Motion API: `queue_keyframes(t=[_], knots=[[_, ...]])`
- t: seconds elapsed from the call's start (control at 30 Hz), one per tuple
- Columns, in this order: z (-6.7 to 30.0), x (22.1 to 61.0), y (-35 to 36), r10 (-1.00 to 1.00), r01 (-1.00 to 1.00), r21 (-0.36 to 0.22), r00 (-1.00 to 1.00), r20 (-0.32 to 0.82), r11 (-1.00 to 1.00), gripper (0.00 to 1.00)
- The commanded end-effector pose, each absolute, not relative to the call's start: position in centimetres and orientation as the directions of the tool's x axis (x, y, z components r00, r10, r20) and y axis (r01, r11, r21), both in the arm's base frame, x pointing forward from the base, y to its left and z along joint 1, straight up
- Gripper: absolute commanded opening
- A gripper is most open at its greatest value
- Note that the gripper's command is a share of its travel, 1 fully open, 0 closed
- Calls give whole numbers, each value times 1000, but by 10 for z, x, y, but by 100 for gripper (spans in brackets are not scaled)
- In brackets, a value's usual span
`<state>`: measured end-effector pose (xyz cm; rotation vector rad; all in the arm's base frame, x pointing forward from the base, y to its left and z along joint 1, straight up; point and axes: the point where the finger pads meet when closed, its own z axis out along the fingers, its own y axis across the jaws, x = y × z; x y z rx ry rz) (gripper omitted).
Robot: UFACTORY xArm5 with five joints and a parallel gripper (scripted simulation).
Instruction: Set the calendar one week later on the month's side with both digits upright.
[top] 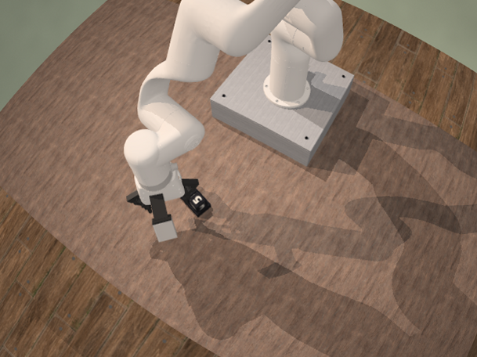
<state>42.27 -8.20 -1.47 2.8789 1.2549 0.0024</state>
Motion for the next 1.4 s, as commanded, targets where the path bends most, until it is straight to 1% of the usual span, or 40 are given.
queue_keyframes(t=[0.0, 0.07, 0.2, 0.33, 0.43, 1.37], knots=[[-13, 422, -90, 709, 709, 5, 706, 3, -706, 100], [-13, 421, -92, 677, 677, 4, 736, 3, -736, 100], [-13, 420, -97, 549, 549, 4, 836, 4, -836, 100], [-13, 418, -104, 509, 509, 4, 861, 4, -861, 100], [-13, 415, -114, 509, 509, 4, 861, 4, -861, 100], [-13, 415, -114, 509, 509, 4, 861, 4, -861, 100]])
